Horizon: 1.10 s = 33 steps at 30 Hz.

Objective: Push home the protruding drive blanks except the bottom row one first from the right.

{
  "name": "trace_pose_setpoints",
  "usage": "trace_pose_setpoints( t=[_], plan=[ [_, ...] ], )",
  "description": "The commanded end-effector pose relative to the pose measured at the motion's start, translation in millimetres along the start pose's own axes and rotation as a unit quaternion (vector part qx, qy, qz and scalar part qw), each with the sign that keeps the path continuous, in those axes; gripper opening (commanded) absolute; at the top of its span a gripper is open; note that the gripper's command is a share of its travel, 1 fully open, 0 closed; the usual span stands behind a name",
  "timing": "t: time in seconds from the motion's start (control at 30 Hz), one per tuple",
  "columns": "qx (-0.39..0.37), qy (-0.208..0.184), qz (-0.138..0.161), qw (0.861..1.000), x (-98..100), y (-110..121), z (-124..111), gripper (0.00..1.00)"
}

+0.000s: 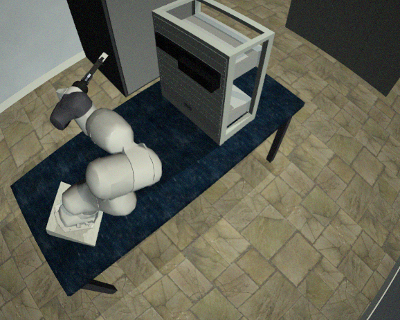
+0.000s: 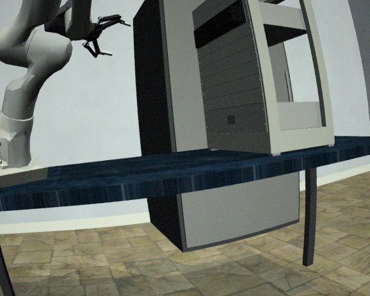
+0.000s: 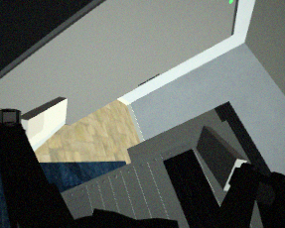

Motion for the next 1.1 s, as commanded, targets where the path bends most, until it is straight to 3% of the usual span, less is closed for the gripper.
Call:
trace_pose_setpoints(
  t=[0.0, 0.57, 1.07],
  plan=[
    [-0.065, 0.003, -0.011, 0.998, 0.5, 2.0, -2.5, 1.0],
    [-0.217, -0.005, -0.04, 0.975, 2.5, 28.0, -30.1, 1.0],
    [-0.365, -0.006, -0.075, 0.928, 7.3, 51.5, -60.4, 1.0]
  ],
)
Point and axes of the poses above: the point where the finger pads meet when closed, its own x axis back along the fingers, its own y axis across the jaws, z = x × y, the point moved 10 cm from there along x, back along the fingers, and after that the axes turned 9 degrees about x, right-handed, at the moved point
